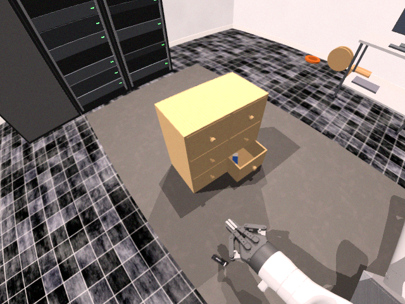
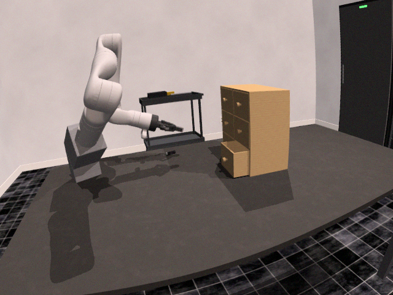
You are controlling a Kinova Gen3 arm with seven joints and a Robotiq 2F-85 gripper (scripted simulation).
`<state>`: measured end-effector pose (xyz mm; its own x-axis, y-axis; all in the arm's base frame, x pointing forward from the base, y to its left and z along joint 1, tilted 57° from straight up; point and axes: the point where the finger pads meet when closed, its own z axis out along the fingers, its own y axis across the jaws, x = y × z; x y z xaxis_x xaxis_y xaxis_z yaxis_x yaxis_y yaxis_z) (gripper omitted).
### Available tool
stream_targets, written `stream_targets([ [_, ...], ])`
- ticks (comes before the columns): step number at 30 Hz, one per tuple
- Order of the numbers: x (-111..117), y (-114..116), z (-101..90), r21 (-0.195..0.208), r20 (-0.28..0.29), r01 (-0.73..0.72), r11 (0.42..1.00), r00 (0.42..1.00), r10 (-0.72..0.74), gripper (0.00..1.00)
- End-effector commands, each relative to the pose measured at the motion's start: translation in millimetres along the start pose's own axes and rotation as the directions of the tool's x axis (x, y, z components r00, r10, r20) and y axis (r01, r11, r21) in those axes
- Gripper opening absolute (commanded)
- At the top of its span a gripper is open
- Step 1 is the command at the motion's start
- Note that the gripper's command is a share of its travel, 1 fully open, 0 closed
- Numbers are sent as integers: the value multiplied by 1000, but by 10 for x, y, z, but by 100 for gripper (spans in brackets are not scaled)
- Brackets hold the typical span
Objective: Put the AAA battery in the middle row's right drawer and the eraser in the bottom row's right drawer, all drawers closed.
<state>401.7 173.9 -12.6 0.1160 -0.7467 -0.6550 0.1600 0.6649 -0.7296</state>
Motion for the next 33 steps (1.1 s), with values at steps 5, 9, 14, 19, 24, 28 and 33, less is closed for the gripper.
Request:
stream_targets([
  [5, -31, 33, -2, -7, 9, -11, 1000, 1000, 11, 0],
  [9, -31, 33, -2, -7, 9, -11, 1000, 1000, 11, 0],
  [14, -31, 32, -1, -7, 9, -11, 1000, 1000, 11, 0],
  [19, -29, 26, 1, -5, 9, -11, 1000, 1000, 11, 0],
  [24, -24, -9, 11, 1, 10, -10, 1000, 1000, 10, 0],
  [28, -21, -44, 20, 6, 10, -7, 1000, 1000, 7, 0],
  [33, -17, -68, 28, 6, 10, -6, 1000, 1000, 6, 0],
])
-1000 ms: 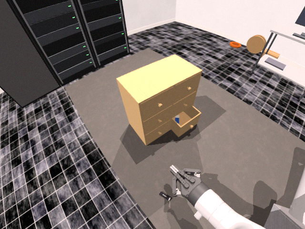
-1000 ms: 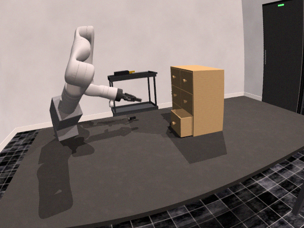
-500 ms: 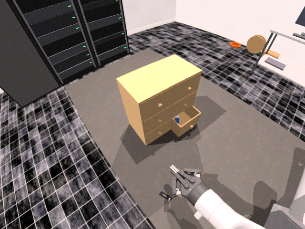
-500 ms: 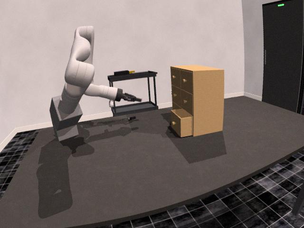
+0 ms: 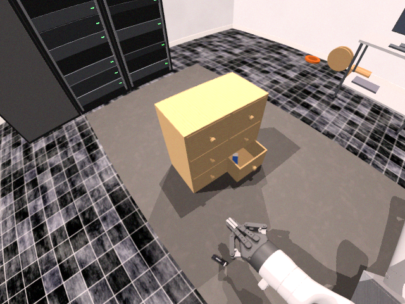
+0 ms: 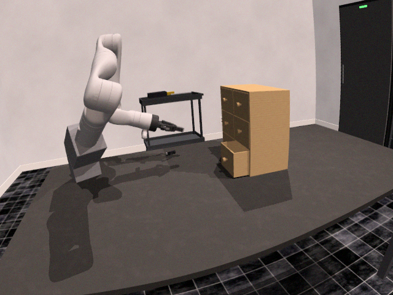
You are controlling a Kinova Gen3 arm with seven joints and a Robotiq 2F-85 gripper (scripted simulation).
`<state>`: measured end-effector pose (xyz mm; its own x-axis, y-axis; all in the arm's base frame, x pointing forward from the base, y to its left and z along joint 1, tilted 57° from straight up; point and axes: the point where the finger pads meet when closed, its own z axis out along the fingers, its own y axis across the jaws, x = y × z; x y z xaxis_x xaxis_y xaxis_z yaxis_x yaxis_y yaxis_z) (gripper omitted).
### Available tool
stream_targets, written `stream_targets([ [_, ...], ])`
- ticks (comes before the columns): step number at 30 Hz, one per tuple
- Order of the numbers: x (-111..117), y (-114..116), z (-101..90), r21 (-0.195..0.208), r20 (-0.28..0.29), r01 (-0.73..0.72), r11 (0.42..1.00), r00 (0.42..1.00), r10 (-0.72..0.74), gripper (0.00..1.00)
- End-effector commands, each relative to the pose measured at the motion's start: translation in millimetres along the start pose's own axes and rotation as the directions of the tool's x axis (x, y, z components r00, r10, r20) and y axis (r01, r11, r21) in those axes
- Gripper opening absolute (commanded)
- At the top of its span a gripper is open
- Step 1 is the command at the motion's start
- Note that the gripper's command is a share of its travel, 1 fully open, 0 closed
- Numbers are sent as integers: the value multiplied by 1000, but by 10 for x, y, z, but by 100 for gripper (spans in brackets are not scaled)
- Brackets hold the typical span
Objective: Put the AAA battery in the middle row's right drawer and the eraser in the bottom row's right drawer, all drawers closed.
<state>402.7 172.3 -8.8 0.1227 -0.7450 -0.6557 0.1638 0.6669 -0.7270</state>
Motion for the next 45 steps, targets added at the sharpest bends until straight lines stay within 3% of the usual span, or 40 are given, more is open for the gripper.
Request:
stream_targets([
  [1, -4, -37, 13, 2, 4, -3, 1000, 1000, 3, 0],
  [20, 23, -169, 61, 3, 5, -3, 1000, 1000, 3, 0],
  [45, 102, -530, 195, 4, 6, -19, 1000, 1000, 19, 0],
])
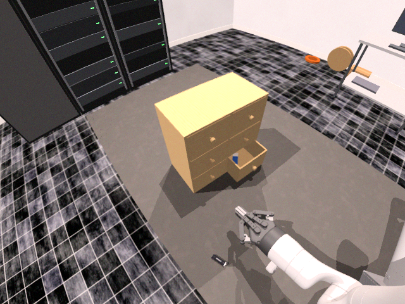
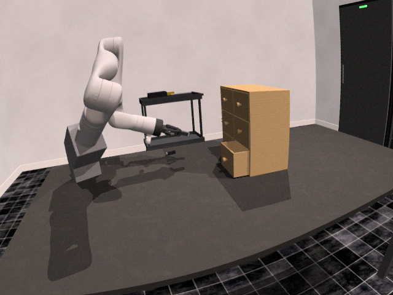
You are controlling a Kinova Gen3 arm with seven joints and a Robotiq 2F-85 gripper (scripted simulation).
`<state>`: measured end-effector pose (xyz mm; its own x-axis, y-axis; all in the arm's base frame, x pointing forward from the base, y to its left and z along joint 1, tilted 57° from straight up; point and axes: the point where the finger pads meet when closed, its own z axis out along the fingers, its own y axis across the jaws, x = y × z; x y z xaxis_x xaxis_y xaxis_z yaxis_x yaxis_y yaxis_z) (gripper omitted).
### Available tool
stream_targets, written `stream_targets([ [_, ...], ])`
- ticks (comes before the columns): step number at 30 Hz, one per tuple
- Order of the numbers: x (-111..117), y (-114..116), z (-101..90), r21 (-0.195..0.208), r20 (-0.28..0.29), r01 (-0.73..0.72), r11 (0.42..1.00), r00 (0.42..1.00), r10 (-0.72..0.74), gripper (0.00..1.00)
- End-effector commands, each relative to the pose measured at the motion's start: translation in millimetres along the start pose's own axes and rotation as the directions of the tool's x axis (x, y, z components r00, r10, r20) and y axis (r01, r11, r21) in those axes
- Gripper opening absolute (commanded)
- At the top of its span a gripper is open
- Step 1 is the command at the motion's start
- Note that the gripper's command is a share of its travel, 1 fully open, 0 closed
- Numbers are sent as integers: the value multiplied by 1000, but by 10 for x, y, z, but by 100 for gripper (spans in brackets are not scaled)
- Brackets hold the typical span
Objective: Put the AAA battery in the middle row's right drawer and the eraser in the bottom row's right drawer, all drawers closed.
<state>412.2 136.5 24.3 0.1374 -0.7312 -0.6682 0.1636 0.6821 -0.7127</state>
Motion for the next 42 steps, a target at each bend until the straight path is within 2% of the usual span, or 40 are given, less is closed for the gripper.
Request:
stream_targets([
  [1, 44, -86, 34, 2, -6, 2, 1000, 1000, -2, 0],
  [23, 122, -476, 179, 3, -4, 2, 1000, 1000, -2, 0],
  [42, 194, -727, 282, -6, -8, 10, 1000, 1000, -10, 0],
])
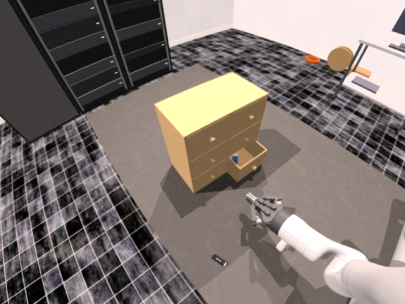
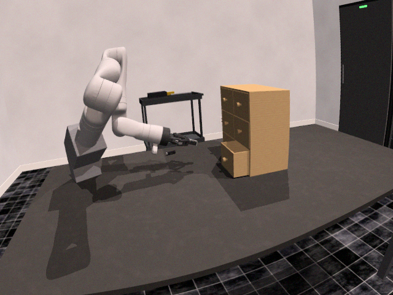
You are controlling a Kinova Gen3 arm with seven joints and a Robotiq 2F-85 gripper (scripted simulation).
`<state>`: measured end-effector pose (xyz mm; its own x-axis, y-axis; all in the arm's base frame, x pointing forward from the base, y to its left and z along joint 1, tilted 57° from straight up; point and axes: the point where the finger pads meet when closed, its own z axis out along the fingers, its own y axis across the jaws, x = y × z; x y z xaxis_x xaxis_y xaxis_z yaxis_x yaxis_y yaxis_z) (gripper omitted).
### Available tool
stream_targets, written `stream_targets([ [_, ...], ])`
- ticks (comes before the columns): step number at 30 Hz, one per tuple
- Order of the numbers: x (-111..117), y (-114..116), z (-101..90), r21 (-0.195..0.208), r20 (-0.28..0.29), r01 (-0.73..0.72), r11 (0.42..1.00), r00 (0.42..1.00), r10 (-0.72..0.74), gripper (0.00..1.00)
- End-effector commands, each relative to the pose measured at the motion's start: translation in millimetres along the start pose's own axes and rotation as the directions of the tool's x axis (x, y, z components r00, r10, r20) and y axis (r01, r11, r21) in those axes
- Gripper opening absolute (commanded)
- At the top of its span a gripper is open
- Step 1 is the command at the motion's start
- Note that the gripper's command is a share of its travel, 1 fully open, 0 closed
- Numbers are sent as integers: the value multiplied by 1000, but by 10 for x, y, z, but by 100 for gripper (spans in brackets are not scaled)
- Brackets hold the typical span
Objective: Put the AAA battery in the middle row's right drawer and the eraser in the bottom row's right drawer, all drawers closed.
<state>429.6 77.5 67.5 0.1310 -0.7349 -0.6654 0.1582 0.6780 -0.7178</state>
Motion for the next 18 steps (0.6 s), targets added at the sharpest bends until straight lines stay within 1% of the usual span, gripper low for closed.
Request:
stream_targets([
  [1, 28, -46, 13, 0, -3, 5, 1000, 1000, -5, 0],
  [14, 89, -308, 109, 0, -4, 5, 1000, 1000, -5, 0],
  [18, 94, -331, 117, 0, -4, 5, 1000, 1000, -5, 0],
])
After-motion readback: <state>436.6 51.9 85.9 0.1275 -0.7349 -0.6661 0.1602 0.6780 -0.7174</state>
